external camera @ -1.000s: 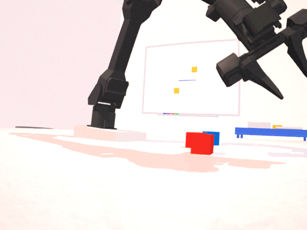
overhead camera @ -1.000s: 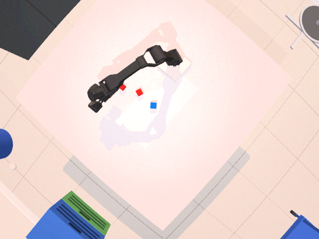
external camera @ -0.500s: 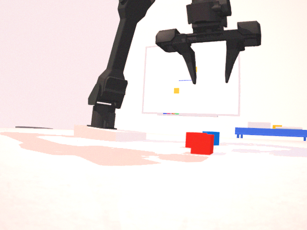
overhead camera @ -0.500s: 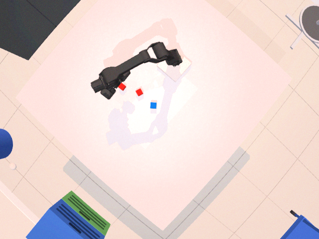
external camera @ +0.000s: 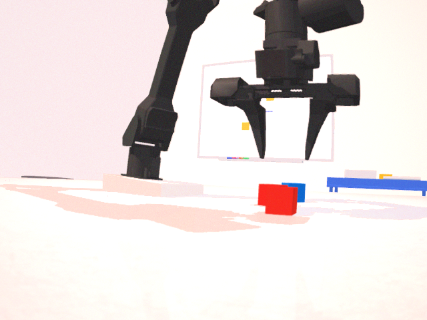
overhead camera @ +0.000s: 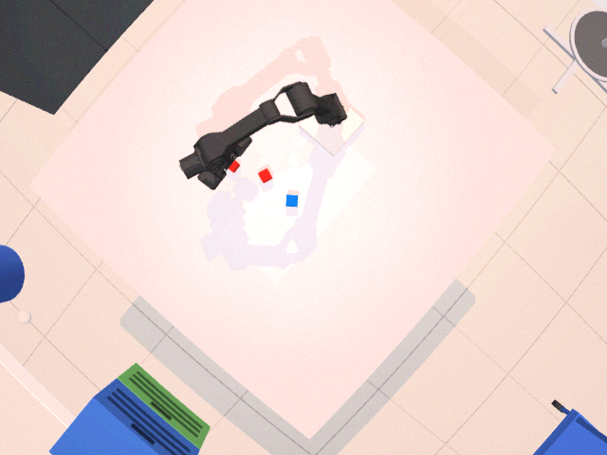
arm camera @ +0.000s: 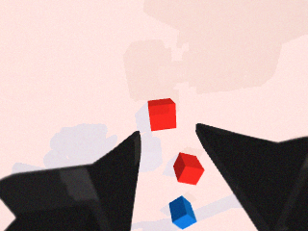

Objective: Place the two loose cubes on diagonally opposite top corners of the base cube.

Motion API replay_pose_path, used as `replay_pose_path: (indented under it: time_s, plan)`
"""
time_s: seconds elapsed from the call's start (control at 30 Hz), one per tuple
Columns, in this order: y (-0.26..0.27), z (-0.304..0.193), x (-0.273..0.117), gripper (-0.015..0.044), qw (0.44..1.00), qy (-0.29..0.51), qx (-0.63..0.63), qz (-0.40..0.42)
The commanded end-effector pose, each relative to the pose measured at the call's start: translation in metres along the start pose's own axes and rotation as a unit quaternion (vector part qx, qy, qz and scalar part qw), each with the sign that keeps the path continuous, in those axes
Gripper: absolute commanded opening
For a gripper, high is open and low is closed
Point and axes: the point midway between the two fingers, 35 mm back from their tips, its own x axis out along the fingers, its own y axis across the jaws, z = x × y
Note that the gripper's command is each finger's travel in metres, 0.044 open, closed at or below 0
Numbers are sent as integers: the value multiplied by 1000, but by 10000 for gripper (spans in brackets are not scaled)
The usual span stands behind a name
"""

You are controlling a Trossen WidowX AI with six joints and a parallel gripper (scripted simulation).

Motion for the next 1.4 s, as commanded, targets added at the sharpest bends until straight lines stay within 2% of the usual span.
replay_pose_path:
  time_s: [0.0,1.03,1.23,1.37]
  plan:
    - [-1,0,6,265,1000,-2,0,1]
    - [-1,0,53,265,1000,-2,0,0]
    - [-1,0,53,107,1000,-2,0,0]
    - [-1,0,52,105,1000,-2,0,0]
